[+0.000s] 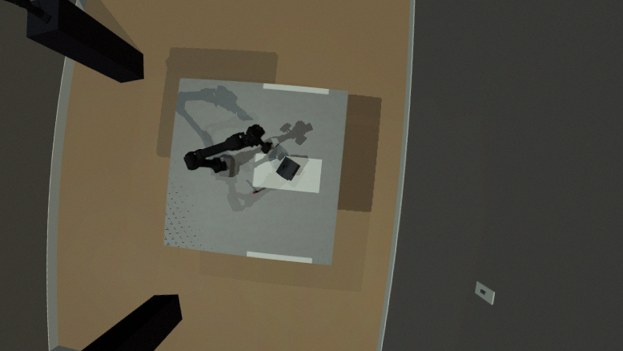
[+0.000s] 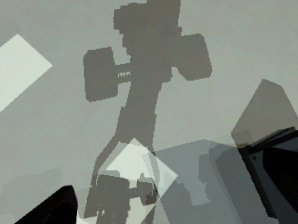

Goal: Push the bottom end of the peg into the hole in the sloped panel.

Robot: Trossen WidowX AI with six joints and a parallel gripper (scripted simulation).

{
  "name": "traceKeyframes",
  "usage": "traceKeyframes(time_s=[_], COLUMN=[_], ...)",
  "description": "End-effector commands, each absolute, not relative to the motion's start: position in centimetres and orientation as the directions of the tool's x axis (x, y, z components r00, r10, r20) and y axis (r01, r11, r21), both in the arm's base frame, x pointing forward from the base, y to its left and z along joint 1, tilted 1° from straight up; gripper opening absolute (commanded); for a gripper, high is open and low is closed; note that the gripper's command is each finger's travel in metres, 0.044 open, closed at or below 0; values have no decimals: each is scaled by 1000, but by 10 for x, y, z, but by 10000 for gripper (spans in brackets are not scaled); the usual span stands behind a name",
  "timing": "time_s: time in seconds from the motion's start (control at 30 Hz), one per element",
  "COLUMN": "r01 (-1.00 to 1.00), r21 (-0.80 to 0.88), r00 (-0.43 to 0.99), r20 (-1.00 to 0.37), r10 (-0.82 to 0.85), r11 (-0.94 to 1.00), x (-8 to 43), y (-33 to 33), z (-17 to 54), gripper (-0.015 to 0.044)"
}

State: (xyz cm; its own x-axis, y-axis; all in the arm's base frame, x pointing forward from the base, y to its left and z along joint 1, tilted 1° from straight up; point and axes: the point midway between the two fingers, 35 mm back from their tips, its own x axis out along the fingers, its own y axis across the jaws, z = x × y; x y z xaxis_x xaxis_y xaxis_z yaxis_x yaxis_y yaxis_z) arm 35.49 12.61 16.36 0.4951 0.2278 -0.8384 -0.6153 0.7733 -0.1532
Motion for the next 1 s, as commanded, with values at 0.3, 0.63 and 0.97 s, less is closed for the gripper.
traceKeyframes(time_s=[0.3,0.63,0.97], r01=[-625,-639,-659], r21=[-215,-238,-241], r00=[450,404,349], r20=[-885,-913,-937], r10=[121,56,5], r11=[751,732,712], x=[361,359,350], y=[65,18,-27], z=[144,132,121], gripper=[440,440,440])
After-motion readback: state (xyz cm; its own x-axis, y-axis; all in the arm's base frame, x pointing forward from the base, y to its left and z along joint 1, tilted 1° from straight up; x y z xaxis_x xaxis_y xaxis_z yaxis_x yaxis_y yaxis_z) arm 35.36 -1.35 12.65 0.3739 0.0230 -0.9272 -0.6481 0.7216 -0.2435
